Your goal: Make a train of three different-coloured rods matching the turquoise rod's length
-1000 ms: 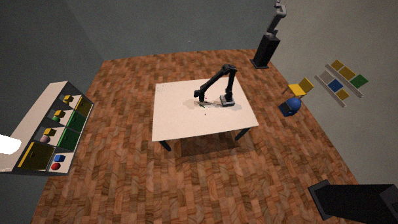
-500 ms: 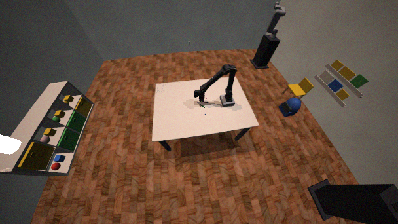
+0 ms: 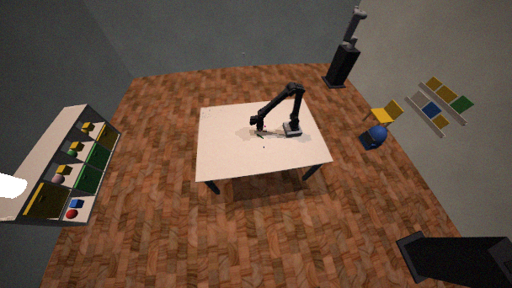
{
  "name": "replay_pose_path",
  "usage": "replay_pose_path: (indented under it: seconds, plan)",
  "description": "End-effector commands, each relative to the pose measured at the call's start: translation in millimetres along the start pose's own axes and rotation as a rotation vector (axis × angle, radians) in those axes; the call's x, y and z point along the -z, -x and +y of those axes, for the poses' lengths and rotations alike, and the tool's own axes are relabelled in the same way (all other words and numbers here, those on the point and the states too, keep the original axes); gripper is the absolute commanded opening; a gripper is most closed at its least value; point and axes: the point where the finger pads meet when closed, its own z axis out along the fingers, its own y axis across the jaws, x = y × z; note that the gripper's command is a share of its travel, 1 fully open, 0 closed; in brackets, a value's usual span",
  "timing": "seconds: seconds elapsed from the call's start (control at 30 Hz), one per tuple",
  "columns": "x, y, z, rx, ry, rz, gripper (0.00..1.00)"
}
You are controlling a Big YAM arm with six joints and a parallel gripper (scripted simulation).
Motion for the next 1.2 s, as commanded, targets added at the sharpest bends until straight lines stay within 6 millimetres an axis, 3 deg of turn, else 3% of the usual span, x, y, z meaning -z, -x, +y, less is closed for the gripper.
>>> replay_pose_path:
  seconds: [0.0, 0.2, 0.27, 0.5, 0.7, 0.73, 1.17]
  plan:
    - [36.8, 29.3, 4.3, -0.005, 0.016, -0.078, 0.23]
    - [71.5, 27.6, 8.9, -0.002, 0.018, -0.082, 0.23]
    - [71.5, 27.6, 8.9, -0.002, 0.018, -0.082, 0.23]
    - [104.6, 26.5, 7.9, -0.003, 0.018, -0.085, 0.23]
    - [96.1, 19.6, 6.6, -0.001, 0.010, -0.048, 0.23]
    - [95.8, 20.5, 6.8, -0.001, 0.011, -0.053, 1.00]
    - [94.9, 19.4, 6.6, 0.000, 0.010, -0.051, 1.00]
